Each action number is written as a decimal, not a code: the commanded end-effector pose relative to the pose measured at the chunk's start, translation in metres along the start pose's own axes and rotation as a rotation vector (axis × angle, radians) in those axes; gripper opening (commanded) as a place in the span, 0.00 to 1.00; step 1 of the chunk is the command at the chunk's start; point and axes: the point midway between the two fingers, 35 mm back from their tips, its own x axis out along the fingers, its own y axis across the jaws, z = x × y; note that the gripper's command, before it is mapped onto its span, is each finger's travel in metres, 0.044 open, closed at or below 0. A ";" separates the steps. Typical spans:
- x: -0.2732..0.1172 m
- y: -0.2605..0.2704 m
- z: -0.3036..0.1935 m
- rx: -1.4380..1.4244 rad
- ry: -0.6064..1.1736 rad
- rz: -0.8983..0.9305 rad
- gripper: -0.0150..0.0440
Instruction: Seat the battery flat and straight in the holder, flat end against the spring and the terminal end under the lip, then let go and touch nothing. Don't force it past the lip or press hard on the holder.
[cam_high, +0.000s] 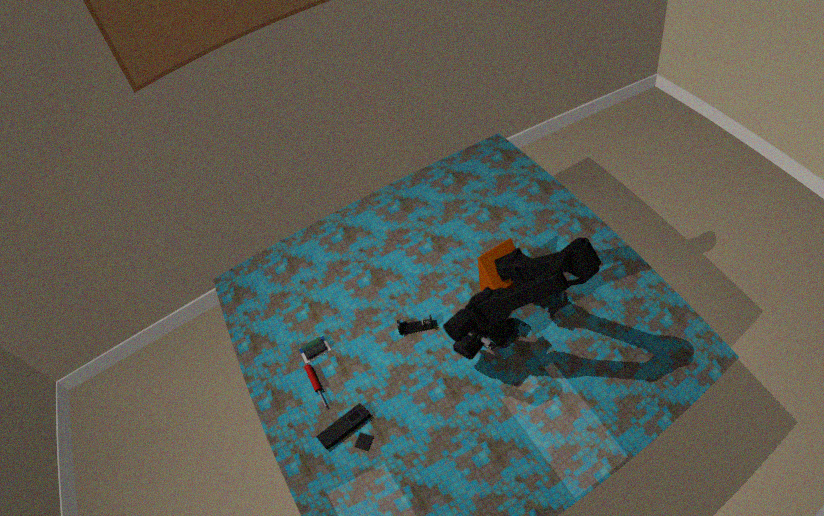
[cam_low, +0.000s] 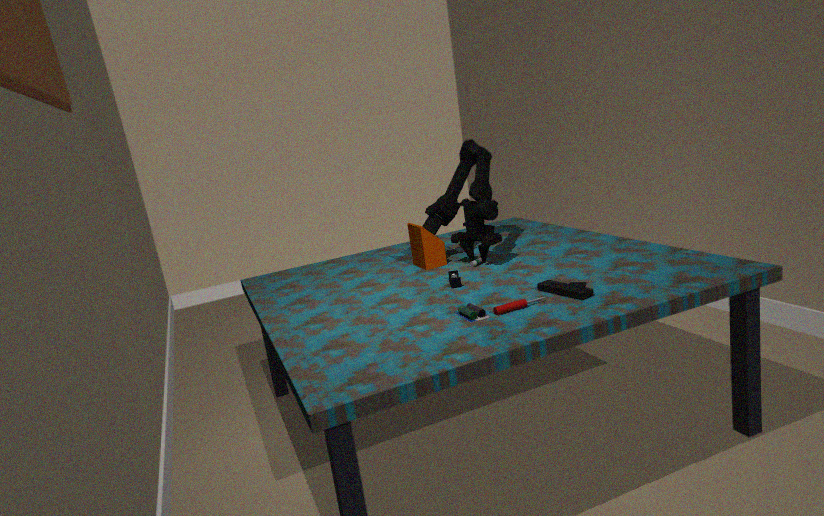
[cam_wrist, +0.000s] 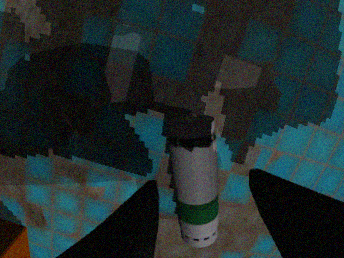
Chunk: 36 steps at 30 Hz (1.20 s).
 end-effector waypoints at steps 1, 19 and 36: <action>0.007 0.004 0.000 0.009 0.000 0.008 0.64; 0.007 0.004 0.000 0.009 0.000 0.008 0.37; -0.046 -0.006 -0.009 0.166 0.008 0.008 0.37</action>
